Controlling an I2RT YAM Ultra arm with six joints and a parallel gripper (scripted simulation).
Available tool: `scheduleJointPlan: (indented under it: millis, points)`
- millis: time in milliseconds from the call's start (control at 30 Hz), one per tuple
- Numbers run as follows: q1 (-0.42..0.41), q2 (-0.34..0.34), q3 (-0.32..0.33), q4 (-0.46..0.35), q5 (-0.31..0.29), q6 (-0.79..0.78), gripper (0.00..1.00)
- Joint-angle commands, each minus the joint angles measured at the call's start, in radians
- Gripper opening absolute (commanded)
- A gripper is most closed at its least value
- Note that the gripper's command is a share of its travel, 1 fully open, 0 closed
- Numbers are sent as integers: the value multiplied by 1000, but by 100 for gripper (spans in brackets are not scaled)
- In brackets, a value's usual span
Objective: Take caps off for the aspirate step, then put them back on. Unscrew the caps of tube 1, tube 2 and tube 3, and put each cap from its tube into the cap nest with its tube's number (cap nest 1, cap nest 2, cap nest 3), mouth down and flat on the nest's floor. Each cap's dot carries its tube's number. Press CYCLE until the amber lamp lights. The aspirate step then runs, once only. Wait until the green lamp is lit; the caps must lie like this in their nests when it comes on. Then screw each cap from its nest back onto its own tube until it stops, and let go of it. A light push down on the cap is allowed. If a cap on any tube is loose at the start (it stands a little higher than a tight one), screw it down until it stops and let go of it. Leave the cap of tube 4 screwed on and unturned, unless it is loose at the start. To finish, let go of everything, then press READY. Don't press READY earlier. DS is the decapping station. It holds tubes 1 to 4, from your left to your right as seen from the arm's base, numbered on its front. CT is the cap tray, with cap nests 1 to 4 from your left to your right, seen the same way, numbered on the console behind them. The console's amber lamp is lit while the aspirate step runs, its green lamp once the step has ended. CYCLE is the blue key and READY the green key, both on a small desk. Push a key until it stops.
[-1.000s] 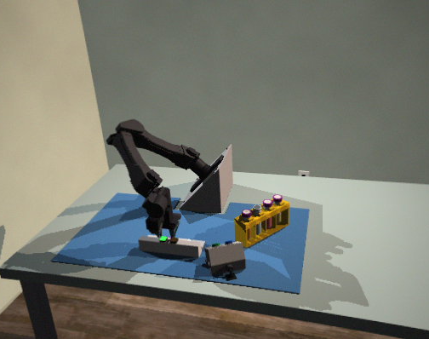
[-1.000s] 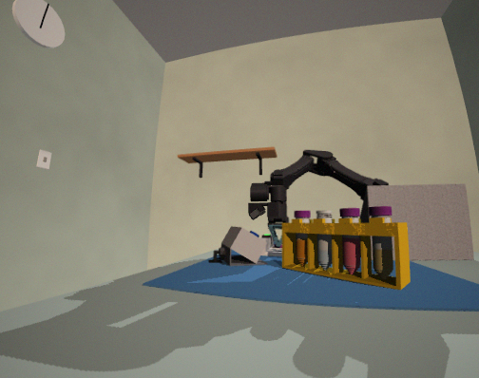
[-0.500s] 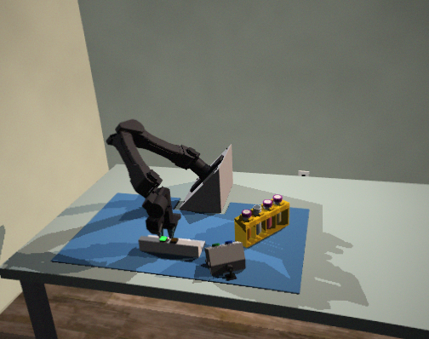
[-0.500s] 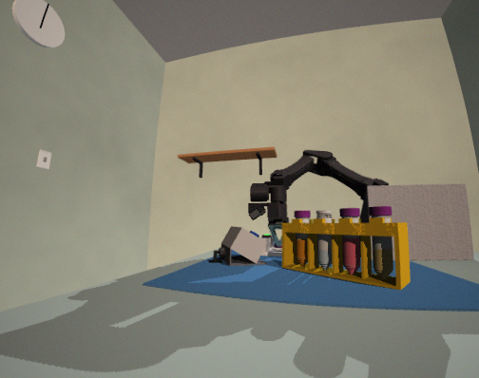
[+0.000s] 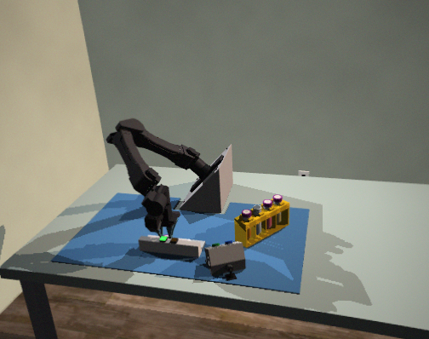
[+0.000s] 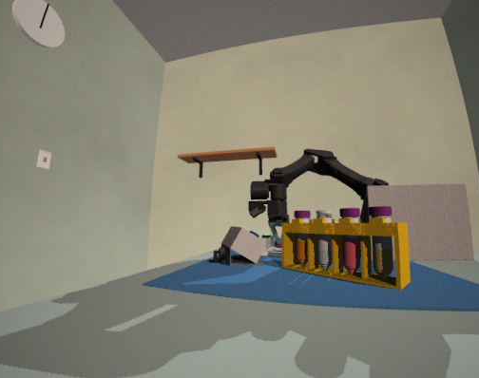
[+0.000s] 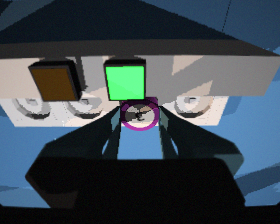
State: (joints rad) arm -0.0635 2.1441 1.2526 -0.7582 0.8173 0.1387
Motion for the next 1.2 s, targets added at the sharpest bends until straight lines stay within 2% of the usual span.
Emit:
scheduleJointPlan:
  millis: [0,500,567,833,1133,1167]
  points:
    - [41,-27,17,-54,0,30,0]
    - [194,-47,212,-426,-27,248,0]
    - [194,-47,212,-426,-27,248,0]
    - [269,-33,341,-612,-48,349,0]
    - [269,-33,341,-612,-48,349,0]
    - [285,-25,328,-605,-54,286,0]
